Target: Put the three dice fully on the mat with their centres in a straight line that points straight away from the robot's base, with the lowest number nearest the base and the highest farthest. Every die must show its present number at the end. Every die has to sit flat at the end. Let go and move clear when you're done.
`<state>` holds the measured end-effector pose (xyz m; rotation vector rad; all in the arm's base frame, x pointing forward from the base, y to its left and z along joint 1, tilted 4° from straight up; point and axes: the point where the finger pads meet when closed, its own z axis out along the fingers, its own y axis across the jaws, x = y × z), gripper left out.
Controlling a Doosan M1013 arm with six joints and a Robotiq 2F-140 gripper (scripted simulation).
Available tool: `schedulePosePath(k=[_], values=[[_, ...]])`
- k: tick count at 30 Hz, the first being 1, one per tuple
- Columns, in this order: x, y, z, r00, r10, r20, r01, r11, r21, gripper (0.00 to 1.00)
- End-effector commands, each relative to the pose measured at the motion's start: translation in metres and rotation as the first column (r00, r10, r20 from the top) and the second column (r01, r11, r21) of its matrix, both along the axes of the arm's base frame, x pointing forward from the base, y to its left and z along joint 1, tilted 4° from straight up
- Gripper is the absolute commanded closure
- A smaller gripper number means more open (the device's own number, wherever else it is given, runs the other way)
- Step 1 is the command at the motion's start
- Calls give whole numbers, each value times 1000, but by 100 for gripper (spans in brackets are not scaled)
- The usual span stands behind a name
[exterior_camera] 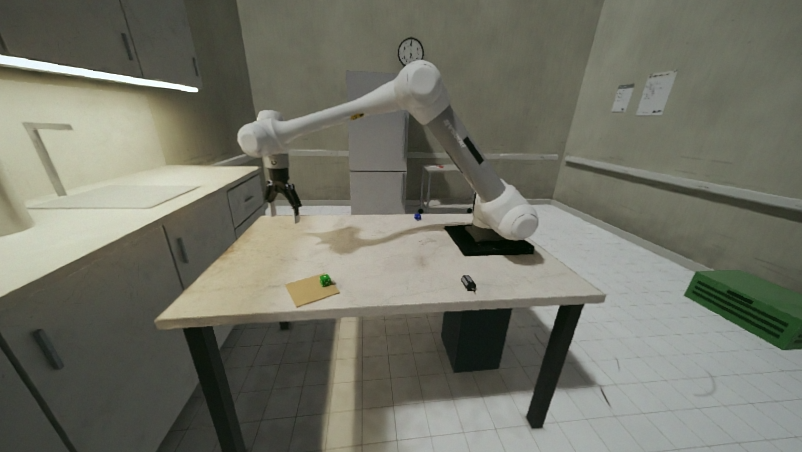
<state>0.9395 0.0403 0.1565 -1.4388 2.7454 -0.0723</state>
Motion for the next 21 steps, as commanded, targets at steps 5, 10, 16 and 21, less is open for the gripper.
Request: schedulePosePath(k=[5,10,16,21], values=[[29,-99,4,967,-253,3,253,967,14,0],[42,-189,6,888,-459,4,459,888,28,0],[44,-303,8,733,-680,2,679,733,45,0],[43,-326,8,697,-717,1,716,696,49,0]])
